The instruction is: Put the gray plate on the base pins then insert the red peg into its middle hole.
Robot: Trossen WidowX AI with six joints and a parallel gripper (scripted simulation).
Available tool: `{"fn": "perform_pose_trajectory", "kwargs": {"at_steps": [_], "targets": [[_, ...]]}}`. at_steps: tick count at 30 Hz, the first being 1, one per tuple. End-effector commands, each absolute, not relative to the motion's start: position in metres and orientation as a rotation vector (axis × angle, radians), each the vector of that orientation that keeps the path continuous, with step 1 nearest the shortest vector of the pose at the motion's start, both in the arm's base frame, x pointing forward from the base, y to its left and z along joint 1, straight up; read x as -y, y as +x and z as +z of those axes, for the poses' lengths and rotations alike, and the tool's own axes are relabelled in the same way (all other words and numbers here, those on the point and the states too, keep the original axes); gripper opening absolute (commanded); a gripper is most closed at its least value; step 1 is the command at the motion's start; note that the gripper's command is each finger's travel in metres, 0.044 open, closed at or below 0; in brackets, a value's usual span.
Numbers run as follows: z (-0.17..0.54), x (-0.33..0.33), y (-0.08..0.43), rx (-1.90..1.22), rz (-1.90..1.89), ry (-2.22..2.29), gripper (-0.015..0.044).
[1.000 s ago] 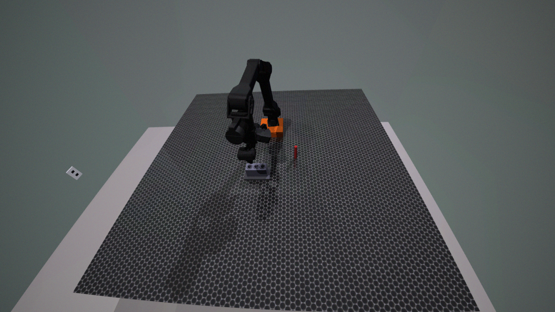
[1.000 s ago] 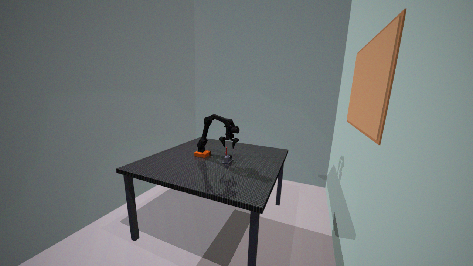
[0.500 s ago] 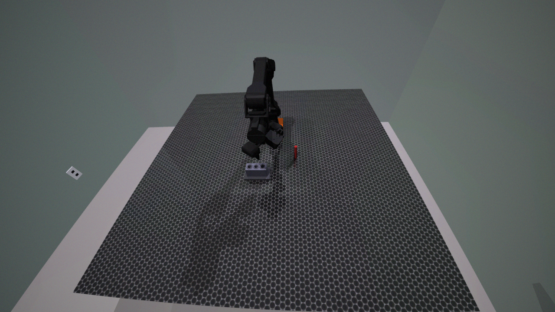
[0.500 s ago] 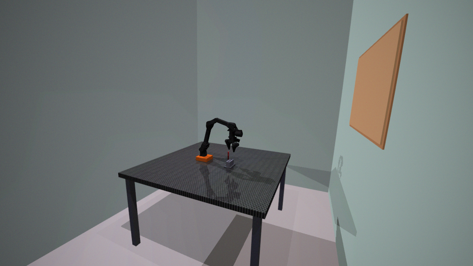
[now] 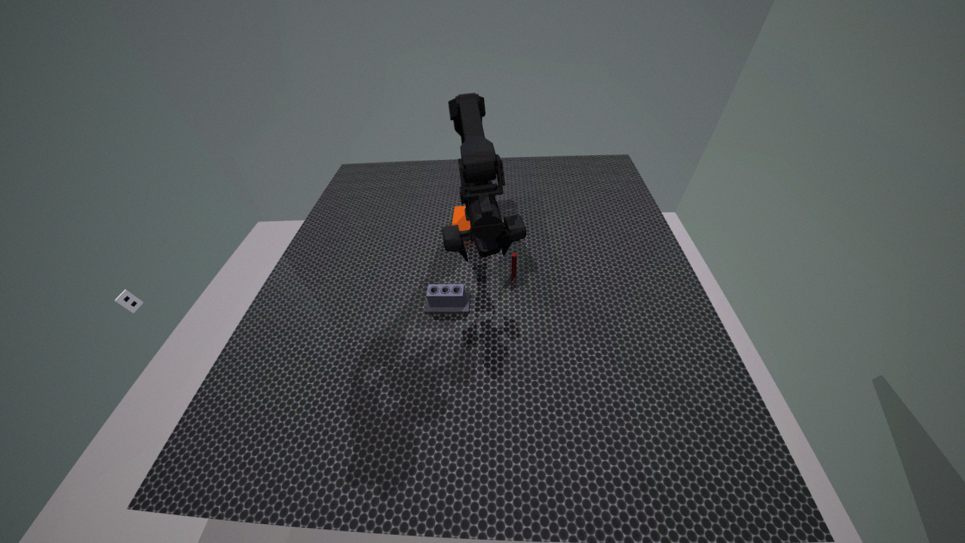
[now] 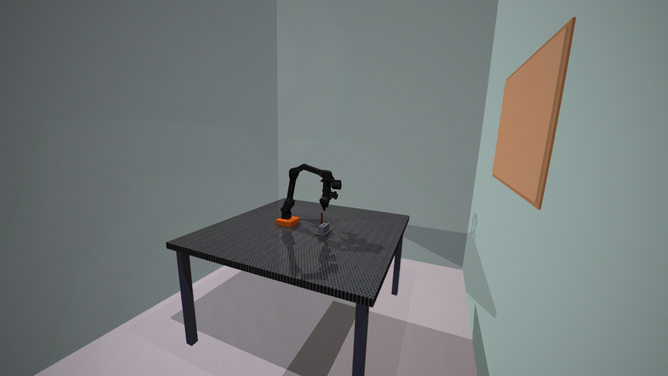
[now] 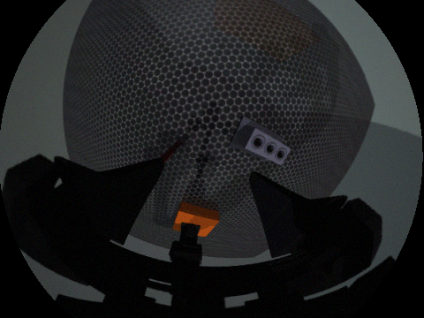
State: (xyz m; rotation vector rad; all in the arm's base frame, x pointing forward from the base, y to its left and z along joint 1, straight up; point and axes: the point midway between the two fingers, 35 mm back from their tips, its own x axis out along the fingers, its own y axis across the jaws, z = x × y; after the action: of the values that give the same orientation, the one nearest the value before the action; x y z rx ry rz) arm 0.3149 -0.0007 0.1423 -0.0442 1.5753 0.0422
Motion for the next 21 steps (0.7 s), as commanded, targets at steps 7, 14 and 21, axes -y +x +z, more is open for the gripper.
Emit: {"fn": "perform_pose_trajectory", "kwargs": {"at_steps": [7, 14, 21], "targets": [[0.146, -0.067, 0.275, -1.435, -0.701, 0.719, 0.0440], [0.144, -0.084, 0.261, -1.329, -0.961, 0.985, 0.0440], [0.144, -0.084, 0.261, -1.320, -0.981, 1.005, 0.0440]]}}
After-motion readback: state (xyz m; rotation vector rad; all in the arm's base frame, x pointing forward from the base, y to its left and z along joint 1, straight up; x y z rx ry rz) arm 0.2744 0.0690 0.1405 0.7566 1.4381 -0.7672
